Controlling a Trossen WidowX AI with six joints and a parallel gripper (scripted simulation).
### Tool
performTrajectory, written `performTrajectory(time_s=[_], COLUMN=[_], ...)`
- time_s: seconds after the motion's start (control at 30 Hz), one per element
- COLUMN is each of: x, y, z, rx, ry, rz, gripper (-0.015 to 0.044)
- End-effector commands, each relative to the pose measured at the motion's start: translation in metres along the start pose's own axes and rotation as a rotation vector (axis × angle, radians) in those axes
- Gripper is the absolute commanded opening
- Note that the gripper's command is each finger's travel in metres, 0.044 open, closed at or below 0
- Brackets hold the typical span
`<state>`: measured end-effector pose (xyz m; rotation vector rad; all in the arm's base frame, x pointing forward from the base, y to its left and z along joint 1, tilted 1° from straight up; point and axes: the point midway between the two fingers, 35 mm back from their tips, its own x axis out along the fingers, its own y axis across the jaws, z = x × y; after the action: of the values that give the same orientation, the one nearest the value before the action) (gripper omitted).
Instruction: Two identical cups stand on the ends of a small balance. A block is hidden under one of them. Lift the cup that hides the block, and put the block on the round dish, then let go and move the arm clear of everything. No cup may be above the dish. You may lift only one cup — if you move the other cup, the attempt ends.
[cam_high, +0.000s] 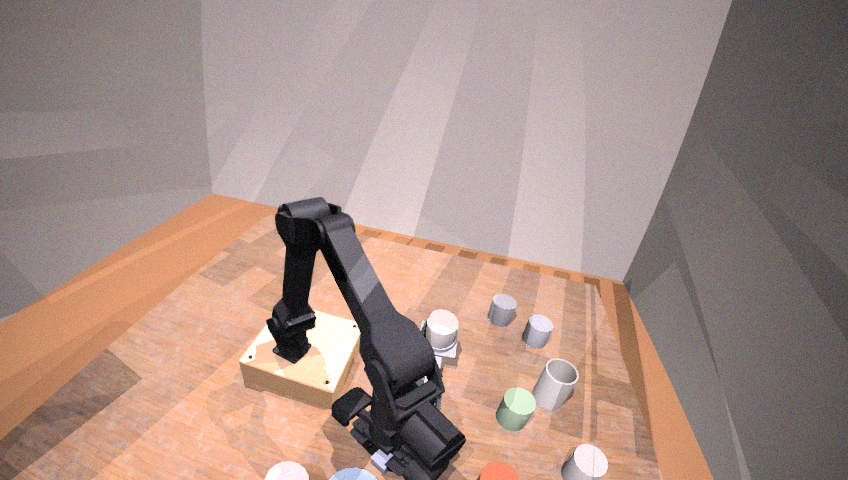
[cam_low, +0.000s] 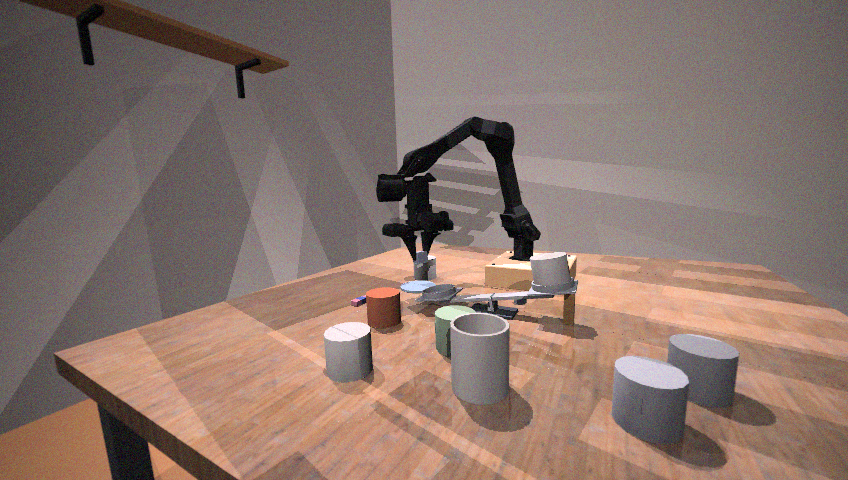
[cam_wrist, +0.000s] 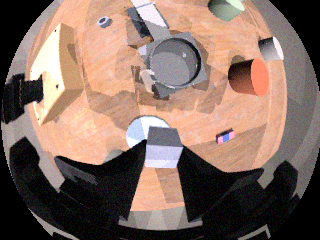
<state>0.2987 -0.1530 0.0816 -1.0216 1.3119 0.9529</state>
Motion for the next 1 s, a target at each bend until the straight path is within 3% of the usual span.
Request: performTrajectory(time_s=[0.0, 0.3, 0.53, 0.97], x=[0.01, 0.025, 0.059, 0.072], y=[0.009, 0.02, 0.02, 0.02], z=[-0.025, -0.048, -0.048, -0.048], rx=[-0.003, -0.003, -0.003, -0.003], ry=[-0.002, 0.001, 0.001, 0.001], rz=[-0.001, 0.0, 0.0, 0.0], gripper=[0.0, 0.0, 0.0, 0.0])
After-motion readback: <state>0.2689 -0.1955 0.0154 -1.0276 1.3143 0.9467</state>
